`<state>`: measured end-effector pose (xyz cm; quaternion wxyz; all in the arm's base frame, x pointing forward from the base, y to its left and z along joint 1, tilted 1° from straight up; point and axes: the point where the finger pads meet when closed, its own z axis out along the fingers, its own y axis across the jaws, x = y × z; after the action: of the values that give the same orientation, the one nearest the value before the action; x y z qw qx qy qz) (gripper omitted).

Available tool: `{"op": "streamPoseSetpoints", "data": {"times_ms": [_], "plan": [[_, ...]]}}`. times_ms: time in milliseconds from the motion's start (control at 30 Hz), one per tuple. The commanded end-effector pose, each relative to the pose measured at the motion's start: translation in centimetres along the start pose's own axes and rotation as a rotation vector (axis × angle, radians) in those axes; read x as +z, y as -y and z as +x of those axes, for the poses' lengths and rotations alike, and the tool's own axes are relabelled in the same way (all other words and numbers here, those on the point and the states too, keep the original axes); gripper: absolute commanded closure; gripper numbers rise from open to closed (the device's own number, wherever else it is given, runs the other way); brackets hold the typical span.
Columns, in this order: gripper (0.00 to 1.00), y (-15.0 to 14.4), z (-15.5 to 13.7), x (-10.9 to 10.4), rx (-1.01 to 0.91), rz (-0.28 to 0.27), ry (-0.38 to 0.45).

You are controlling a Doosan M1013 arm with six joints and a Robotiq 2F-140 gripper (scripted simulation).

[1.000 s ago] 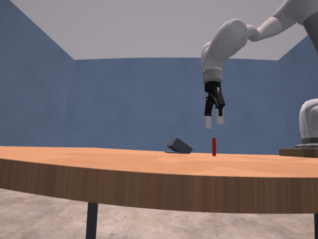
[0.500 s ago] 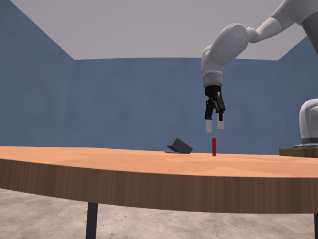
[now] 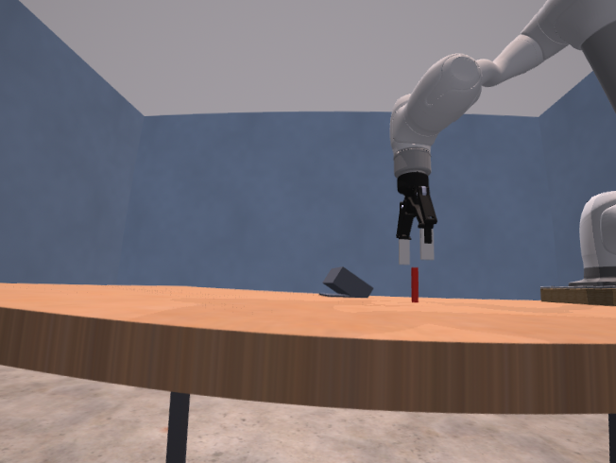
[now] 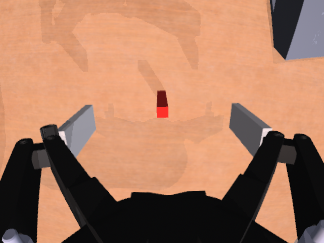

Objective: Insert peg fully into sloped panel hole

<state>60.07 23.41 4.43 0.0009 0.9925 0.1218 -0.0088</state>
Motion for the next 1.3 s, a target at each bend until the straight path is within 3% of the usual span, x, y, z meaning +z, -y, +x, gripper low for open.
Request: {"op": "streamPoseSetpoints", "data": {"times_ms": [0,800,1267], "plan": [[0.00,0.0,0.0,0.5,0.000,0.000,0.000],[0.00,0.0,0.0,2.7,0.000,0.000,0.000],[0.25,0.0,0.0,2.7,0.000,0.000,0.000]]}}
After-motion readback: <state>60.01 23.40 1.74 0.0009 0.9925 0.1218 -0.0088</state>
